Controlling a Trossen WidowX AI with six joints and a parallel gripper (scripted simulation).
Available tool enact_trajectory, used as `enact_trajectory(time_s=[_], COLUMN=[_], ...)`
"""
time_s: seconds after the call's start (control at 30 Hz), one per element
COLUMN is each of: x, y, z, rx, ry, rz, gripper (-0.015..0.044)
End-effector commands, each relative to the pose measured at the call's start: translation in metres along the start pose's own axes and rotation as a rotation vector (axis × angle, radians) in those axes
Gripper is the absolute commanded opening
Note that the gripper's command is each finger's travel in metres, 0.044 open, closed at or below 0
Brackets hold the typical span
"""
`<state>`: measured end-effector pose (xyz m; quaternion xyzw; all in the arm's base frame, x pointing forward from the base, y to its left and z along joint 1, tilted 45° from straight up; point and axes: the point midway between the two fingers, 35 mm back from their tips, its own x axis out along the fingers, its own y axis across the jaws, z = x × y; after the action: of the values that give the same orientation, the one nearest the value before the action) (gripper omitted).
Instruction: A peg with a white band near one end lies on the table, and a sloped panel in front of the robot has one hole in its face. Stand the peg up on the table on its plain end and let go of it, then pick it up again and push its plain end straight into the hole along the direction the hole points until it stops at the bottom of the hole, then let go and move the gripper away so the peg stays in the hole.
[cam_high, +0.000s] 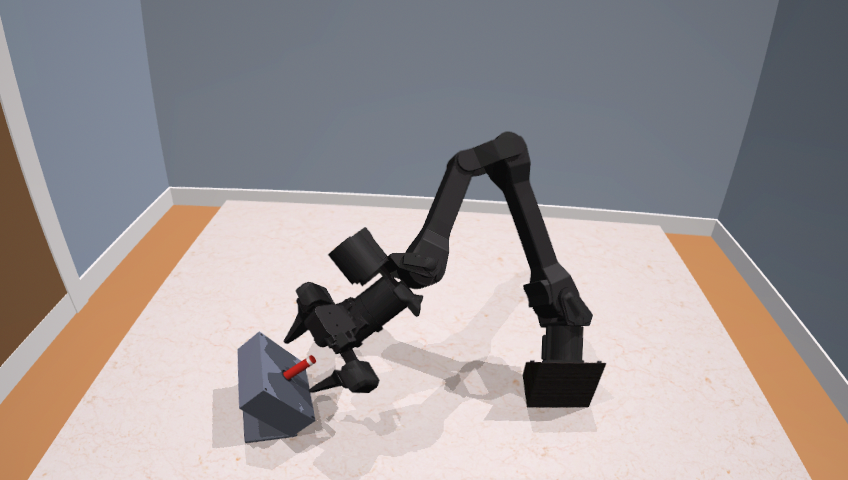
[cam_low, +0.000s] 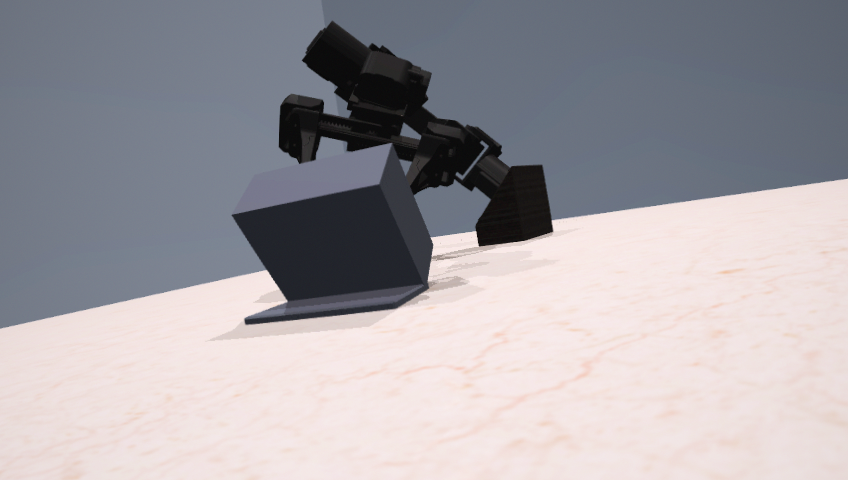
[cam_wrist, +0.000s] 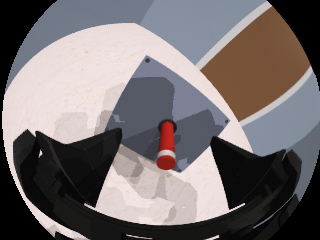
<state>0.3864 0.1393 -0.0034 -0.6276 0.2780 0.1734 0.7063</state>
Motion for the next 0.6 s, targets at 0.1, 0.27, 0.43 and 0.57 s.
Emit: enact_trajectory(time_s=[0.1,0.27,0.43,0.57], x=[-0.01,-0.017,-0.023,-0.028], y=[-0.001,-0.001,-0.002,-0.002], z=[0.001,0.002,0.002,0.003], rx=[0.004,0.003,0.003,0.002], ry=[-0.001,-0.002,-0.003,-0.004], rz=[-0.002,-0.002,-0.001,-0.001], gripper=[0.044,0.044,0.044,0.044])
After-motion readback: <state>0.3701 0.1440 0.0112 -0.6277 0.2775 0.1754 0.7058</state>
